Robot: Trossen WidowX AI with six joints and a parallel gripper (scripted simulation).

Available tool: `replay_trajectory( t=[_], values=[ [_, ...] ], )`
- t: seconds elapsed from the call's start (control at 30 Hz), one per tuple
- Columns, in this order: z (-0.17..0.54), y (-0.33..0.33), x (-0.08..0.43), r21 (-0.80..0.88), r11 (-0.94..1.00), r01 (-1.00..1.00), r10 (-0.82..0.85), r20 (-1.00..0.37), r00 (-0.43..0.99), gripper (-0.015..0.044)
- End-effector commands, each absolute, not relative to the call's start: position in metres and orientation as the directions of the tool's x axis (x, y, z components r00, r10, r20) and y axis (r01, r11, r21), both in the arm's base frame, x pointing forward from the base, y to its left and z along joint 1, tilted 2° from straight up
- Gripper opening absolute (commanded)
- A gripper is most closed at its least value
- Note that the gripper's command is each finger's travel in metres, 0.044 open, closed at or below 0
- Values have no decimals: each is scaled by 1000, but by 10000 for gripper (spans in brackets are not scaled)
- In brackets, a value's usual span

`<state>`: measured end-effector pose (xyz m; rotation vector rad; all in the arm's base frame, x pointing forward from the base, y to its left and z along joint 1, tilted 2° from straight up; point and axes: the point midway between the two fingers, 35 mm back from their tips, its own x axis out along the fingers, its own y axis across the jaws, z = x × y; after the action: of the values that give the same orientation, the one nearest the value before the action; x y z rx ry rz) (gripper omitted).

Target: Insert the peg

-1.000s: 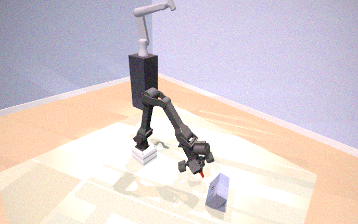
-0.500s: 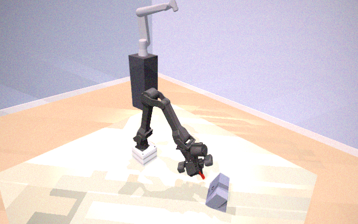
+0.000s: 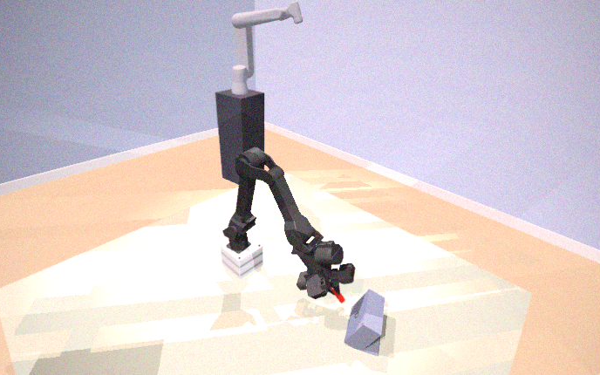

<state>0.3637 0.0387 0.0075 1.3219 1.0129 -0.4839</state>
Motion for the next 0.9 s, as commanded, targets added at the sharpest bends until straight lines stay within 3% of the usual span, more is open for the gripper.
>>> replay_trajectory(
  t=[0.0, 0.87],
  values=[
    [5, 37, 362, 571, 174, 803, 250, -814, 525, 0],
    [3, 22, 362, 605, -124, 787, 265, -744, 613, 0]
  ],
)
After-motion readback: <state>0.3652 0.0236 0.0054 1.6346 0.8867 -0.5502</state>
